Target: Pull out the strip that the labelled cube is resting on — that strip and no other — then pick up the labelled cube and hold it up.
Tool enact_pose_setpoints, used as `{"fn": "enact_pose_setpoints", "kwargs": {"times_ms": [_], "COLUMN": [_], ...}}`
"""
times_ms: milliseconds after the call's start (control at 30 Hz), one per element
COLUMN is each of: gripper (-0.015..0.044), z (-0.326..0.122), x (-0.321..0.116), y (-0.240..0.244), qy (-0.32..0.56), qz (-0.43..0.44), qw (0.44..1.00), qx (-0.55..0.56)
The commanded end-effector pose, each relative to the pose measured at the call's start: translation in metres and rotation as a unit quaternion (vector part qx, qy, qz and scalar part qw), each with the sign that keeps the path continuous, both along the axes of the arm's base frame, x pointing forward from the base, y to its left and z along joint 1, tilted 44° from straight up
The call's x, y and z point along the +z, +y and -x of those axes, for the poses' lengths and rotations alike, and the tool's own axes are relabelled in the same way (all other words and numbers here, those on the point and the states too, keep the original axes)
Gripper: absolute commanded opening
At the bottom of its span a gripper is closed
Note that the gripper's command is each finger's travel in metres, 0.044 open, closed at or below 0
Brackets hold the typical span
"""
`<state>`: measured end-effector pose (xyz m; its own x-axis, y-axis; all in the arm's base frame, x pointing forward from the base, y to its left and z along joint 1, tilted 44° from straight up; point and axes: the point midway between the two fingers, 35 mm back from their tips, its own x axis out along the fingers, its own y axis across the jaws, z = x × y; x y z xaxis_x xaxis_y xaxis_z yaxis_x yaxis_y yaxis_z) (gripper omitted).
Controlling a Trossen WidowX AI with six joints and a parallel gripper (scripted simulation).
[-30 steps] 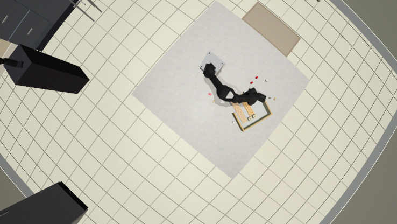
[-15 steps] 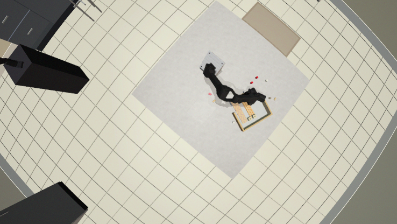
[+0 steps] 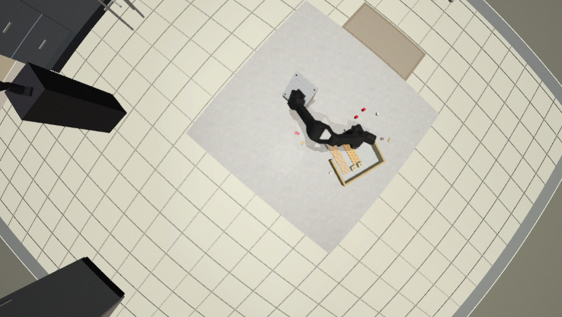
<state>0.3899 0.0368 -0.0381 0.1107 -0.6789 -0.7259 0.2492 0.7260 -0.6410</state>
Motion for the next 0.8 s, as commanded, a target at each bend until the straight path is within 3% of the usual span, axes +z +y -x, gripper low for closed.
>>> {"fn": "enact_pose_setpoints", "kwargs": {"times_ms": [0,767], "gripper": [0.0,0.0], "z": [-0.0002,-0.0009], "x": [-0.0008,-0.0026], "y": [-0.0012,-0.0026], "qy": [0.001,0.001], "qz": [0.002,0.002], "qw": [1.0,1.0], "qx": [0.002,0.002]}}
